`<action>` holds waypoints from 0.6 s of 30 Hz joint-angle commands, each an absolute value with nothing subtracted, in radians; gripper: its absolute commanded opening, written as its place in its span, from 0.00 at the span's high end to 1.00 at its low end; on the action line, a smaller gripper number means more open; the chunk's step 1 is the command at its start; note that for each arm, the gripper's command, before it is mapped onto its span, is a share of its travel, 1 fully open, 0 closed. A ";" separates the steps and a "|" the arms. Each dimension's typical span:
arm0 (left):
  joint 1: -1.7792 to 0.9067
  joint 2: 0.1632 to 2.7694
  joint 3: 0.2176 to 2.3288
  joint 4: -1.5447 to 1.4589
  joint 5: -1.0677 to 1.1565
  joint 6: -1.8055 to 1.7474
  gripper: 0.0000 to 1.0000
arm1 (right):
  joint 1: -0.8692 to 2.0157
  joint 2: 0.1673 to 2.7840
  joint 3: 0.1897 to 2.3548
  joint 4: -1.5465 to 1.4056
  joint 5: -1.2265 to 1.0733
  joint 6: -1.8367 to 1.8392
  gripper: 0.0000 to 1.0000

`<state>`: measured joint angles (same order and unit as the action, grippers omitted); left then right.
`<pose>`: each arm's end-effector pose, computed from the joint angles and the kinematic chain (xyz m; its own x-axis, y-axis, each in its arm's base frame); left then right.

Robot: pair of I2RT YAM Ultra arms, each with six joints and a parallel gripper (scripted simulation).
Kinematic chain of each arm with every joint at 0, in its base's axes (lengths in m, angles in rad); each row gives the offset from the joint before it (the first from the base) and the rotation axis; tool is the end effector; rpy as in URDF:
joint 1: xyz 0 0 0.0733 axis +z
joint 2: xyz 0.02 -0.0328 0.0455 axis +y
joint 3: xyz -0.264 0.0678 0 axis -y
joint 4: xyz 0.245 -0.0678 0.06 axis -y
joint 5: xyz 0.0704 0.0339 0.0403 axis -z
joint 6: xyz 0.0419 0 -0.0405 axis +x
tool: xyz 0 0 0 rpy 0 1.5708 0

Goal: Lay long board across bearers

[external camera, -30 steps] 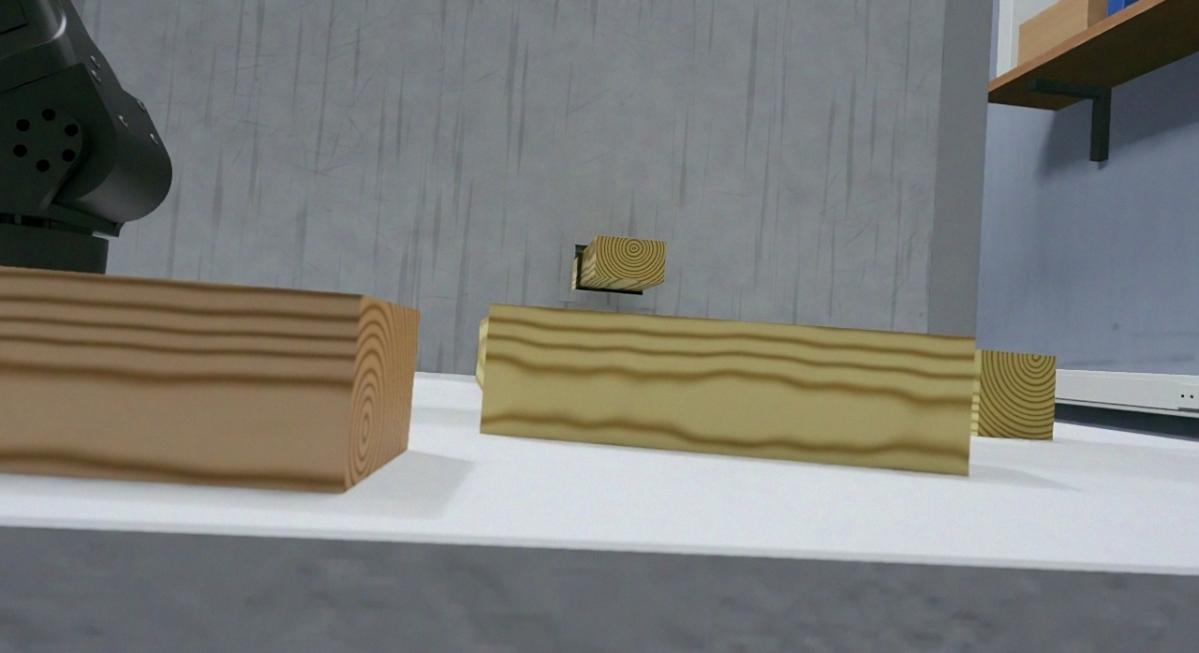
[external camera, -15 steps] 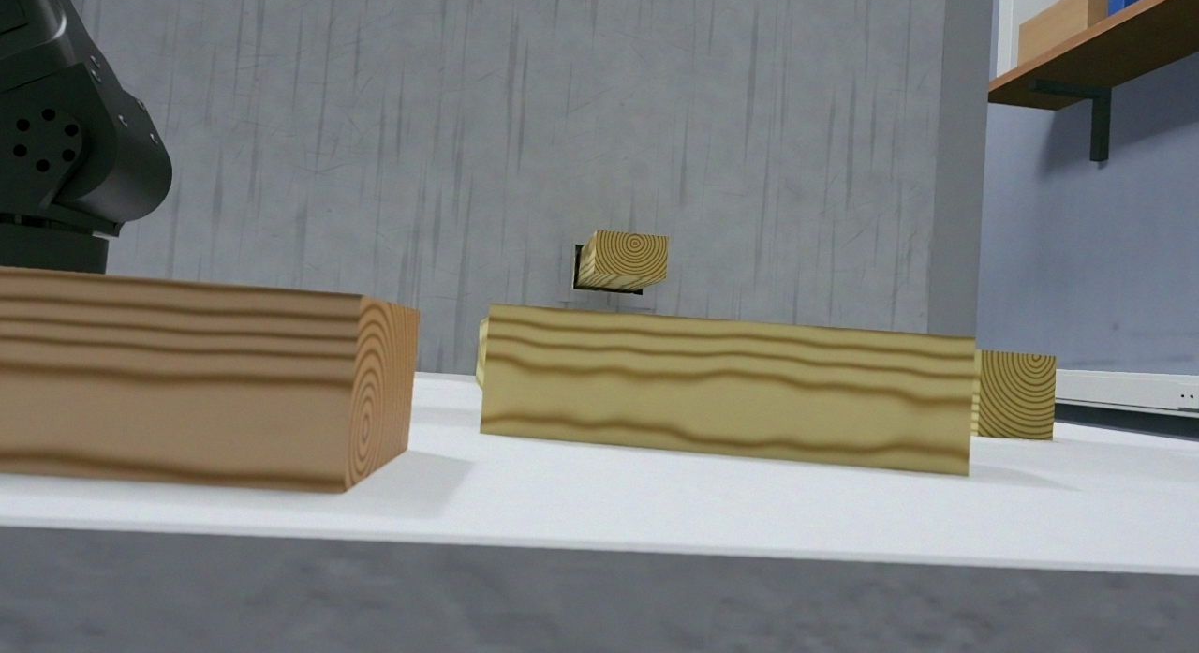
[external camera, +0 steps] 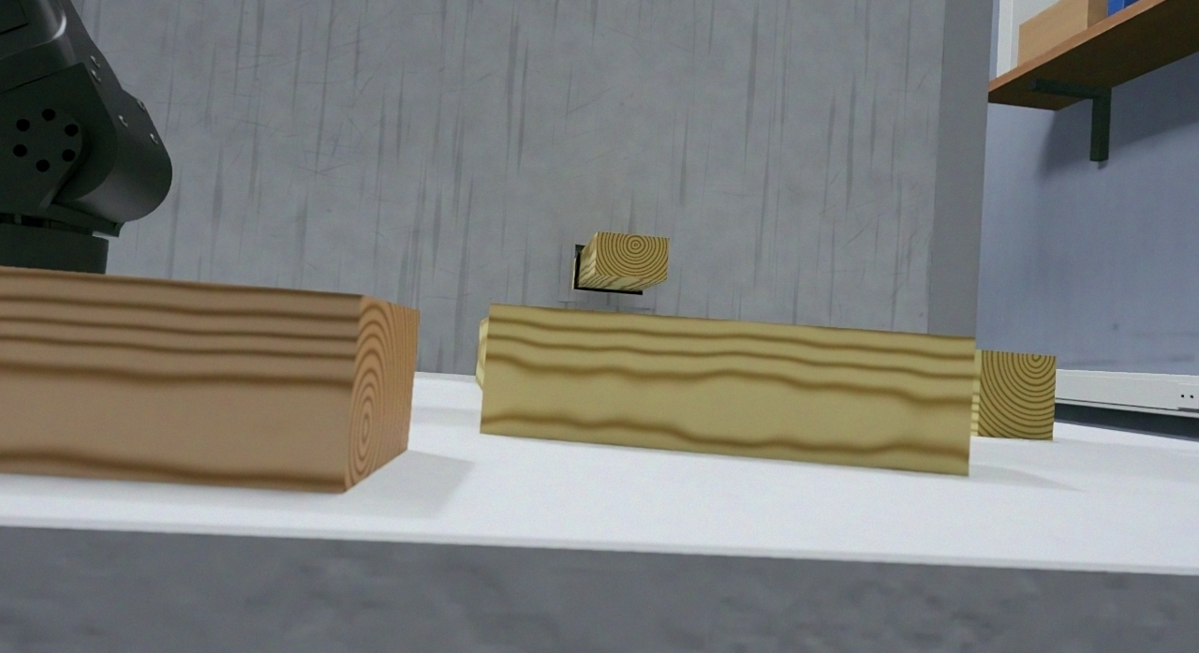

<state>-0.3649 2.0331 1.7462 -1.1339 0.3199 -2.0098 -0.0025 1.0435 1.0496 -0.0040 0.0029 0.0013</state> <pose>0.3749 -0.1562 0.2343 0.0462 -0.9375 0.3450 -0.9987 -0.0504 -0.0031 0.2441 0.0004 0.4085 0.0021 0.0013 -1.0000 0.0054 1.0000 0.0013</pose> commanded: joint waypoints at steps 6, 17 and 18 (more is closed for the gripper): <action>-0.362 1.989 1.766 -1.106 0.343 -2.009 1.00 | 0.009 1.033 1.052 -0.019 -0.001 0.001 0.00; -0.367 1.985 1.769 -1.105 0.345 -2.010 1.00 | 0.009 1.033 1.052 -0.019 -0.001 0.001 0.00; -0.367 1.985 1.770 -1.105 0.345 -2.009 1.00 | 0.009 1.033 1.052 -0.019 -0.001 0.001 0.00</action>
<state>-0.3649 2.0308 1.7355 -1.1244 0.3183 -2.0098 -0.0025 1.0435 1.0496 -0.0040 0.0029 0.0013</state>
